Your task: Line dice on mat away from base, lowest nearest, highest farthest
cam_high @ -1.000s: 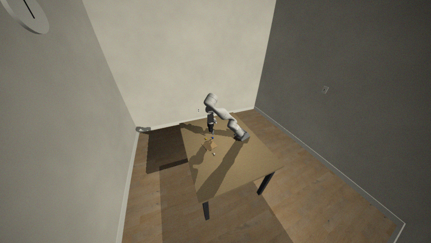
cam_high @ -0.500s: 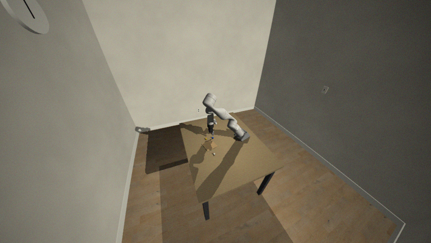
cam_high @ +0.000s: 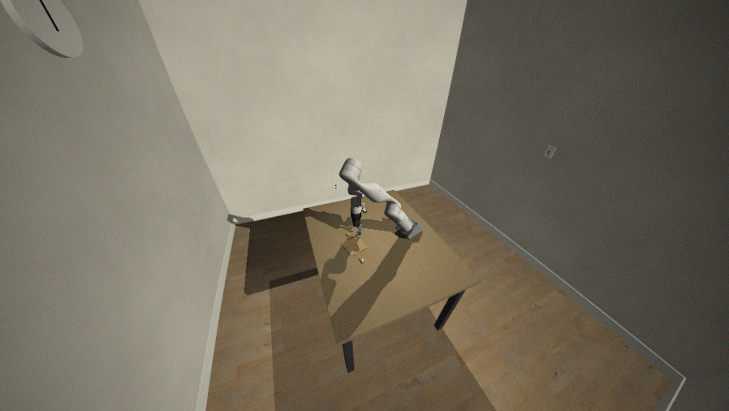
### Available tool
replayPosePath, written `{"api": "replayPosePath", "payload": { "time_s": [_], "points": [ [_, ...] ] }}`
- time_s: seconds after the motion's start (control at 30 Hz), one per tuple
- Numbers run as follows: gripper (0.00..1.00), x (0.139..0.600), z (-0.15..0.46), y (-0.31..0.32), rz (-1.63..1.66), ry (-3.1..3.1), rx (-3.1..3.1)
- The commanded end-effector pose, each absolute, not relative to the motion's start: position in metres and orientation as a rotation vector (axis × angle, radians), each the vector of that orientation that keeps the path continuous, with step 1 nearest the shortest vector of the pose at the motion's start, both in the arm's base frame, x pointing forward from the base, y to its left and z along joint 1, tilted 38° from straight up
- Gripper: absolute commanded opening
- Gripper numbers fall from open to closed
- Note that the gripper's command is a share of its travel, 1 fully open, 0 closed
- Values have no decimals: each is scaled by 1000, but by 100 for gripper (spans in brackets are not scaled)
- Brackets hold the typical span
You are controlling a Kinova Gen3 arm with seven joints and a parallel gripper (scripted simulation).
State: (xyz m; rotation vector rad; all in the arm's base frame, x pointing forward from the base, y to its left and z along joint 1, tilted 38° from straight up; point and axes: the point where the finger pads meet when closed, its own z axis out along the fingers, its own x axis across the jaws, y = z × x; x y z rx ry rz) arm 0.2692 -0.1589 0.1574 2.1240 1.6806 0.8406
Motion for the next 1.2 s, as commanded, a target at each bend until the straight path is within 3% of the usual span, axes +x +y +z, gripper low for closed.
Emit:
{"api": "replayPosePath", "payload": {
  "time_s": [0.0,1.17],
  "points": [
    [64,269,153,-156,845,1687,2133],
    [64,278,141,-154,845,1687,2133]
  ]
}}
